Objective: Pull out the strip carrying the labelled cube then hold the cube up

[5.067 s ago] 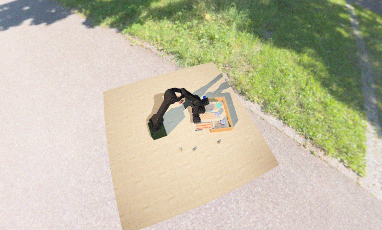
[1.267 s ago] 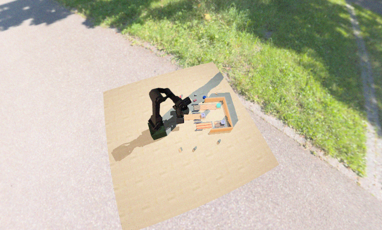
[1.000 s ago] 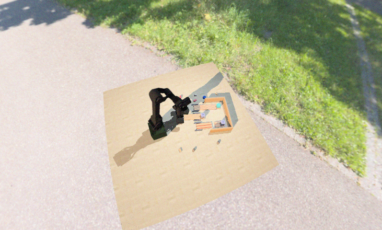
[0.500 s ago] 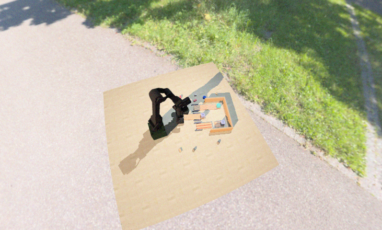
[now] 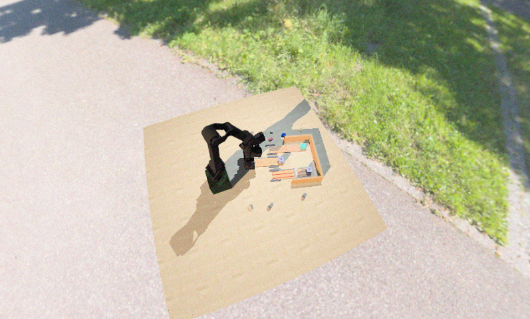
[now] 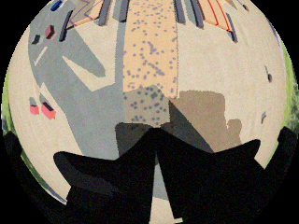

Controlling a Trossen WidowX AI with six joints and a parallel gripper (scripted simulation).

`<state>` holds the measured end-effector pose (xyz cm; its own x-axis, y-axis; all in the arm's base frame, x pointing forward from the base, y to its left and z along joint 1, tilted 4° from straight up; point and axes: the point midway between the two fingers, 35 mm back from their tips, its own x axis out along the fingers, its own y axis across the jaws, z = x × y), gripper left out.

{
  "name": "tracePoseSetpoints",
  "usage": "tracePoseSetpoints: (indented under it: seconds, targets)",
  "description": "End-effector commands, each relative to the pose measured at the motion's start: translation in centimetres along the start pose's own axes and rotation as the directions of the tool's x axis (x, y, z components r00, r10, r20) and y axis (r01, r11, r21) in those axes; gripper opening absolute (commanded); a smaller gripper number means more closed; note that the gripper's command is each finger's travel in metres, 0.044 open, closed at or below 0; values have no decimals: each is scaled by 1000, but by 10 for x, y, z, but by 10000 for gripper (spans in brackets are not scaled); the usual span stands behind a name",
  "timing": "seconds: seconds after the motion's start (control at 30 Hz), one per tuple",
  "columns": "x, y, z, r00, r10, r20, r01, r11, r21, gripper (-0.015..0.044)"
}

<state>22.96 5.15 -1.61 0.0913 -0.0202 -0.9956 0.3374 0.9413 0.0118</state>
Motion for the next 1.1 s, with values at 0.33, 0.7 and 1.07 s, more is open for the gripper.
tracePoseSetpoints:
  seconds: [0.33,0.7,1.07]
  targets:
    - [-14,3,37,1000,3,0,-3,993,-116,236]
    - [-19,2,73,1000,3,3,-3,993,-116,440]
    - [-24,2,108,1000,3,6,-2,993,-116,440]
